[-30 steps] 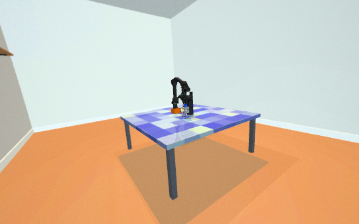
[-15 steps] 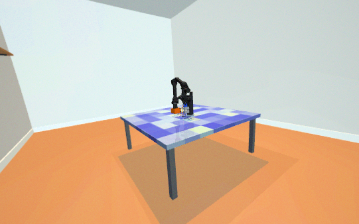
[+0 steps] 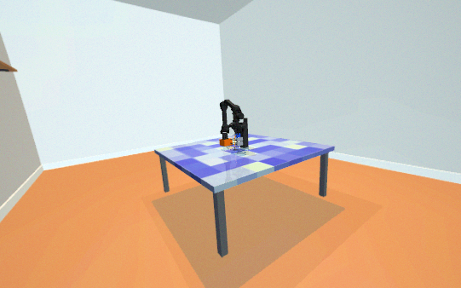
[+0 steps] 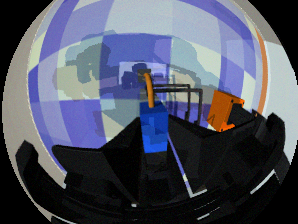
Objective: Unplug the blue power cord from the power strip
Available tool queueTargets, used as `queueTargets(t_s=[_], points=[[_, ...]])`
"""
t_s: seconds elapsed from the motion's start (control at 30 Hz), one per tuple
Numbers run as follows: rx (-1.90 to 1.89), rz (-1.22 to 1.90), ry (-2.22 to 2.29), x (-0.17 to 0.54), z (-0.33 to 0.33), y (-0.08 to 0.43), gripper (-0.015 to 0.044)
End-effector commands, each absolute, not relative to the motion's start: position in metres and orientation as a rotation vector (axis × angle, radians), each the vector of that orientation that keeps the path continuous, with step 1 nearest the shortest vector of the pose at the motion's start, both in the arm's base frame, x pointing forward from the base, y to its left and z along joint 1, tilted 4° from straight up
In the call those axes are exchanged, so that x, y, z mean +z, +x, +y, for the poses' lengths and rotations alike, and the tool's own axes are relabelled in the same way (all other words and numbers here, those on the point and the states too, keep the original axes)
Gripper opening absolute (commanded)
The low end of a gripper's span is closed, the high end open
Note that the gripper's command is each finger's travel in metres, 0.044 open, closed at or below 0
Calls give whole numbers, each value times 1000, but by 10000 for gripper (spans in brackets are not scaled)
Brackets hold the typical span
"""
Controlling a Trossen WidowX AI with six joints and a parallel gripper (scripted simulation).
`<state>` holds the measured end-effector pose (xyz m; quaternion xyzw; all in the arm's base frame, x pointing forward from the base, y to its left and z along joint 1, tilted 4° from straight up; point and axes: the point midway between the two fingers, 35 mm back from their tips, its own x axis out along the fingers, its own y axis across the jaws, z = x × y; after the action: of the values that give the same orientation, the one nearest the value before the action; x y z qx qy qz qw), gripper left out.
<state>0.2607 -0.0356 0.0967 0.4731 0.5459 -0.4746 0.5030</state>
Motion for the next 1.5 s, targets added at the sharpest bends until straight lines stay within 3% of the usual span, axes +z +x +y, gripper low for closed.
queueTargets(t_s=[0.0, 1.0, 1.47], points=[[-1157, 1302, 1136, 97, -46, 263, 0], [-1160, 1299, 1135, 99, -94, 264, 0], [-1160, 1301, 1137, 98, -92, 262, 368]])
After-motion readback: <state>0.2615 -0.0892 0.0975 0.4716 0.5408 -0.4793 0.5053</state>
